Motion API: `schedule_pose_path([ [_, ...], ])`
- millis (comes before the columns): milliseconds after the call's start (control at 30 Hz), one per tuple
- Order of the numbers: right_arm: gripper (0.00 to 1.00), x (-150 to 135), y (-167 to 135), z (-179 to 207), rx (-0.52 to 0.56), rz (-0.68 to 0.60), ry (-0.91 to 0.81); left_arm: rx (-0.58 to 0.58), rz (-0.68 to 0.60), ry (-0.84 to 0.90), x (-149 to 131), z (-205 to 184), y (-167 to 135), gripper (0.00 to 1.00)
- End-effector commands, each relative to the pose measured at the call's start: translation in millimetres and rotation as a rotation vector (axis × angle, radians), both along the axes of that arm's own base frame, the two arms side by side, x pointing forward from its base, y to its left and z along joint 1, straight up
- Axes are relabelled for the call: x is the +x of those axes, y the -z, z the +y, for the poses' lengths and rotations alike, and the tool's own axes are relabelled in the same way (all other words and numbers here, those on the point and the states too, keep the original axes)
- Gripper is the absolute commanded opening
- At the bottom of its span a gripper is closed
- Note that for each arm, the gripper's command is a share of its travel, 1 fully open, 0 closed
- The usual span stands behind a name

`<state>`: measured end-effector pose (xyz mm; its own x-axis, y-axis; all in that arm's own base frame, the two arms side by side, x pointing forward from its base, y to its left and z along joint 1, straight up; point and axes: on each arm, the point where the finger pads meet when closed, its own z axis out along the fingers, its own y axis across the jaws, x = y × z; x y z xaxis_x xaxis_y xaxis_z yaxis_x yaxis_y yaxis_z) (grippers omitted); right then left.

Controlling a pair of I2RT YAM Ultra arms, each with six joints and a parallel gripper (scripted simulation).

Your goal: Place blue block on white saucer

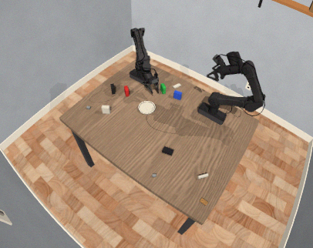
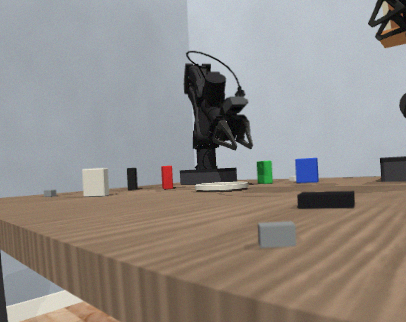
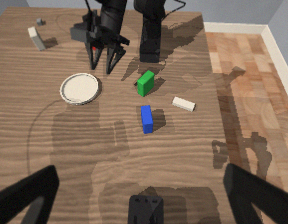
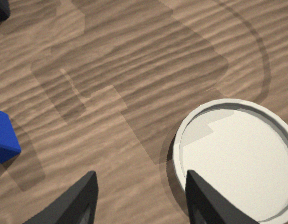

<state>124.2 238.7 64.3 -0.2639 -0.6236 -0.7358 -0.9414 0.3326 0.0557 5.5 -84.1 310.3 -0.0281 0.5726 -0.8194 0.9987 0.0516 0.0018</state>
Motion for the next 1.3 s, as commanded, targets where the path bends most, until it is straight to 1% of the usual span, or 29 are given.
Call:
schedule_pose_path([
  [0, 0.49, -8.4, -8.3, 46.1, 0.142, -0.089, -0.135, 0.006, -0.002, -0.003, -0.6, 12.8, -0.3, 1.00],
  [133, 0.49, -39.4, -4.2, 62.4, 0.188, -0.107, -0.264, 0.000, -0.002, -0.003, -0.6, 13.6, -1.4, 1.00],
  [200, 0.49, -39.4, -4.2, 62.4, 0.188, -0.107, -0.264, 0.000, -0.002, -0.003, -0.6, 13.6, -1.4, 1.00],
  [233, 0.49, -51.5, -3.7, 69.4, 0.218, -0.116, -0.314, -0.001, -0.002, -0.003, -0.6, 13.7, -1.6, 1.00],
  [333, 0.49, -93.3, 12.1, 67.7, 0.215, -0.082, -0.471, -0.002, -0.002, -0.003, -0.6, 13.9, -1.8, 1.00],
  [400, 0.49, -111.8, 15.2, 67.8, 0.238, -0.084, -0.535, -0.003, -0.002, -0.003, -0.6, 13.9, -1.8, 1.00],
  [467, 0.49, -119.8, 17.6, 66.6, 0.242, -0.077, -0.557, -0.003, -0.002, -0.003, -0.6, 13.9, -1.8, 1.00],
  [567, 0.49, -126.5, 24.8, 62.1, 0.219, -0.061, -0.575, -0.003, -0.002, -0.003, -0.6, 13.9, -1.8, 1.00],
  [633, 0.49, -125.4, 27.1, 61.1, 0.209, -0.056, -0.564, -0.003, -0.002, -0.003, -0.6, 13.9, -1.8, 1.00],
  [1067, 0.49, -124.5, 27.0, 61.2, 0.209, -0.059, -0.562, 0.009, 0.001, 0.000, -0.6, 9.8, 0.3, 1.00],
  [1133, 0.49, -124.0, 17.2, 72.0, 0.240, -0.073, -0.564, 0.009, 0.001, 0.000, -0.6, 9.8, 0.3, 1.00],
  [1267, 0.49, -124.5, 18.2, 78.8, 0.238, -0.078, -0.557, 0.009, 0.001, 0.000, -0.6, 9.8, 0.3, 1.00],
])
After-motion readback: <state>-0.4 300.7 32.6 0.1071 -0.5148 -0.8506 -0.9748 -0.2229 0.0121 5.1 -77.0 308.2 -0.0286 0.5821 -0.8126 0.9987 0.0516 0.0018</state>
